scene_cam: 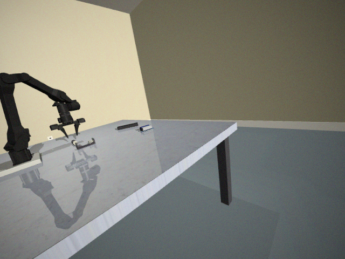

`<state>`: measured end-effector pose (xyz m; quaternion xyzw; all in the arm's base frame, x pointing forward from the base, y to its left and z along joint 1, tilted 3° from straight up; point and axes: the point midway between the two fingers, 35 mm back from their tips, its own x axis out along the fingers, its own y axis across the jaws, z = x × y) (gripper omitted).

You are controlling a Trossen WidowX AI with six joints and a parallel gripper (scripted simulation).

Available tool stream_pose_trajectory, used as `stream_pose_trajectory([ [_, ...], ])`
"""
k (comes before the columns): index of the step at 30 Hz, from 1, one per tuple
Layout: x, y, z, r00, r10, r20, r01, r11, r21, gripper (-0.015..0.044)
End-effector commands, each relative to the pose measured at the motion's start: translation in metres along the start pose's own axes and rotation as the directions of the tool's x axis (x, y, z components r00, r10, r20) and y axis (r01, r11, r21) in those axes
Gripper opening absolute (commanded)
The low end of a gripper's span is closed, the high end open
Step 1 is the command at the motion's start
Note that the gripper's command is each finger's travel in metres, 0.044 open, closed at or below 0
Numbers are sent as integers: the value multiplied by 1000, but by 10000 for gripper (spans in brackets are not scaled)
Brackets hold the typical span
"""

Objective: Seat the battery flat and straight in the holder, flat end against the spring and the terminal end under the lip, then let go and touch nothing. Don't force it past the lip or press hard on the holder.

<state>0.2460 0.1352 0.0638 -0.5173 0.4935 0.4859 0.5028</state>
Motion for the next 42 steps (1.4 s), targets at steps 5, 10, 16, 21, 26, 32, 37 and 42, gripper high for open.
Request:
stream_pose_trajectory([
  [5, 13, 0, -1, 1000, 3, -7, -3, 1000, -6, 243],
  [10, 22, 0, -1, 1000, 3, -7, -3, 1000, -6, 243],
  [16, 31, 1, -1, 1000, 3, -7, -3, 1000, -6, 243],
  [21, 39, 1, -1, 1000, 3, -7, -3, 1000, -6, 243],
  [26, 45, 2, -2, 1000, 4, -7, -4, 1000, -6, 243],
  [32, 45, 2, -2, 1000, 4, -7, -4, 1000, -6, 105],
  [37, 45, 2, -2, 1000, 4, -7, -4, 1000, -6, 81],
  [42, 20, 0, -1, 1000, 3, -7, -3, 1000, -6, 81],
])
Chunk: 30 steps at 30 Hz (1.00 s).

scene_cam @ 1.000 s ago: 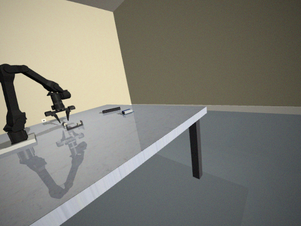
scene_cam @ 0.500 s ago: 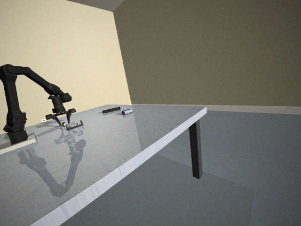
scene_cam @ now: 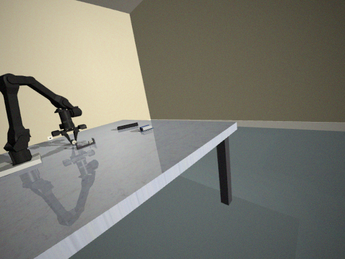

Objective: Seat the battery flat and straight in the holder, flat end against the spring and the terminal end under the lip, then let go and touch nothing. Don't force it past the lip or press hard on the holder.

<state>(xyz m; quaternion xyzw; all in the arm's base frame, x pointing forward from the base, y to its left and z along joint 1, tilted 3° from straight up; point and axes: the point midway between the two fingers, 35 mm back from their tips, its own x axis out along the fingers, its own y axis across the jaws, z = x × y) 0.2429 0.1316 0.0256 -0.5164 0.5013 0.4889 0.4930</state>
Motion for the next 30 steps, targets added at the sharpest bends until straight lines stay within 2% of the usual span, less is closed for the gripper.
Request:
stream_pose_trajectory([
  [1, -28, -4, 2, 1000, -18, 7, 18, 1000, -1, 81],
  [3, -42, -3, 1, 1000, -18, 7, 18, 1000, -1, 81],
  [8, -44, -4, -3, 1000, -18, 7, 18, 999, 38, 81],
  [15, -52, -22, -46, 1000, -20, 4, 16, 898, 439, 81],
  [22, -60, -32, -93, 1000, -21, 1, 12, 633, 774, 81],
  [30, -68, -33, -148, 1000, -22, -5, 9, 188, 982, 81],
])
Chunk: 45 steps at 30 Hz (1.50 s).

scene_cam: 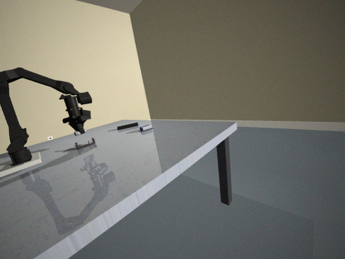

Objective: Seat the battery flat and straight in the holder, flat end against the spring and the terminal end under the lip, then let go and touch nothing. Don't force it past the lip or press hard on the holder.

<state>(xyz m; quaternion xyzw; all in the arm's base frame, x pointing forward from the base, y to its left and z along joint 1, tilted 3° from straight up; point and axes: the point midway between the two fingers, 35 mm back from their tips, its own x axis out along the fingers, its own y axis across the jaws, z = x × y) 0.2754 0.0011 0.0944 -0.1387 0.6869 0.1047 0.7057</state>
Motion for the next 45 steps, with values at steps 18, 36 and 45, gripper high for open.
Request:
stream_pose_trajectory([
  [18, 14, -28, -14, 992, 37, -122, -1, 957, 290, 81],
  [36, 36, -27, -17, 955, 92, -282, -9, 959, 285, 81],
  [45, 40, -28, -14, 935, 111, -338, -10, 958, 286, 81],
])
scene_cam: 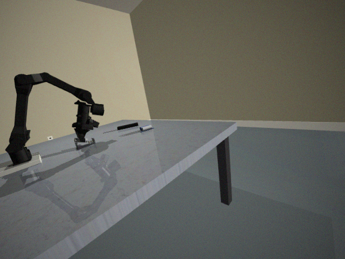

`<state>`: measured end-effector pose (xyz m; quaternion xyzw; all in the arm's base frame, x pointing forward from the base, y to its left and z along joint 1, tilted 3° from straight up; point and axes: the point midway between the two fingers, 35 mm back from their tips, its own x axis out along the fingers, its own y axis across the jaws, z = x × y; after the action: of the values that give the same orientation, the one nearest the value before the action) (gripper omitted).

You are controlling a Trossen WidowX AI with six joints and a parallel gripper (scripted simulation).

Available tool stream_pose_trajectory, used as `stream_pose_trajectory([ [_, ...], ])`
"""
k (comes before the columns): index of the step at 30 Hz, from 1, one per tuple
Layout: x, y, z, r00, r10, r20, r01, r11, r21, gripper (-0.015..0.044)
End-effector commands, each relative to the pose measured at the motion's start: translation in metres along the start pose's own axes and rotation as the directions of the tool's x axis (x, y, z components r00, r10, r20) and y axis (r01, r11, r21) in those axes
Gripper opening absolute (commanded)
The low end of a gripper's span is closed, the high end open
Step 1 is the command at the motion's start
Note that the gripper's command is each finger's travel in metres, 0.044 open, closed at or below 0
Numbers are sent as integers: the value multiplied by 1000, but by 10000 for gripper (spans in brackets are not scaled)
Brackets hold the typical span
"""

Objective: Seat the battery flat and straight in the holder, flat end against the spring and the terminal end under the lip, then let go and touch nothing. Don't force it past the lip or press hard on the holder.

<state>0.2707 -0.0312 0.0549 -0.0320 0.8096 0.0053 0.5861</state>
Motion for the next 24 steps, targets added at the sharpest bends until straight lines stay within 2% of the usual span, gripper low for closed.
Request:
stream_pose_trajectory([
  [1, 0, -1, 2, 1000, -4, -20, 4, 1000, 4, 81],
  [24, 8, -1, 10, 987, 10, -158, -9, 1000, 8, 81],
])
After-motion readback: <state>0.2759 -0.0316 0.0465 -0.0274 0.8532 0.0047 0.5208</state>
